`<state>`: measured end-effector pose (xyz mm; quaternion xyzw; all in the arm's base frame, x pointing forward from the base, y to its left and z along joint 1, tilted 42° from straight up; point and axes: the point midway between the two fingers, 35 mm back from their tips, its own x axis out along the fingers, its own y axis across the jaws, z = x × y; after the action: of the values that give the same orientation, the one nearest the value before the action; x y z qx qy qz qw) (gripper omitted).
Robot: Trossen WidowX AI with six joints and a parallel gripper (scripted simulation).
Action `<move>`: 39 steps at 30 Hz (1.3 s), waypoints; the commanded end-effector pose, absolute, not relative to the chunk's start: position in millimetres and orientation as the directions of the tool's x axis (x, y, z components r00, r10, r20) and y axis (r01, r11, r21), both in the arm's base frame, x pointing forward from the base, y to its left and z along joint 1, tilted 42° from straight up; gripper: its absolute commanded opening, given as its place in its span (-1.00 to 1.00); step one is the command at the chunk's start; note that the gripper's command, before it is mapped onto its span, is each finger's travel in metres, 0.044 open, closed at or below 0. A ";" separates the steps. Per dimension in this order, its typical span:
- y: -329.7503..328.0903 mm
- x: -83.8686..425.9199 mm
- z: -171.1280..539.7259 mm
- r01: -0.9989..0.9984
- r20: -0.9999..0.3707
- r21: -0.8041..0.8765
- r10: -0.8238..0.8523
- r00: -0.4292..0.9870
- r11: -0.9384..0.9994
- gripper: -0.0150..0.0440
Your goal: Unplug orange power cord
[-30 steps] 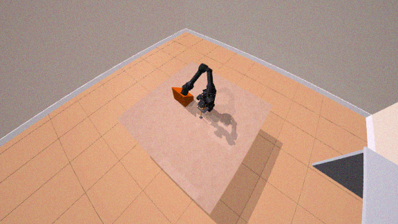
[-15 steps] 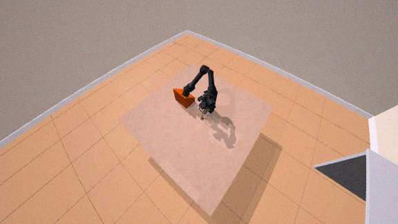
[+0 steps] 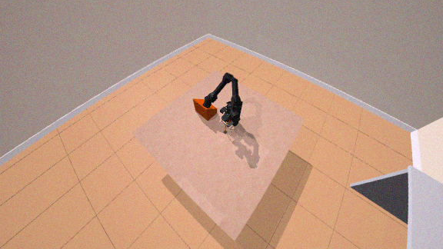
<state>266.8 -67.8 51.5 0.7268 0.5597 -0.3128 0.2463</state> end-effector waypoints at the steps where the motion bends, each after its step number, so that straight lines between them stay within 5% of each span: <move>1: -82.0 265.8 41.4 0.966 -0.749 0.007 0.639 0.176 -0.257 -0.49; 22: -109.2 257.3 21.6 0.966 -0.749 0.004 0.639 0.174 -0.259 -0.49; 28: -100.1 257.3 26.3 0.967 -0.747 0.001 0.642 0.171 -0.256 0.04; 39: -104.2 256.3 29.8 0.966 -0.746 0.001 0.644 0.173 -0.259 0.05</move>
<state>256.6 -100.8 26.1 0.7223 0.5569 -0.3252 0.2498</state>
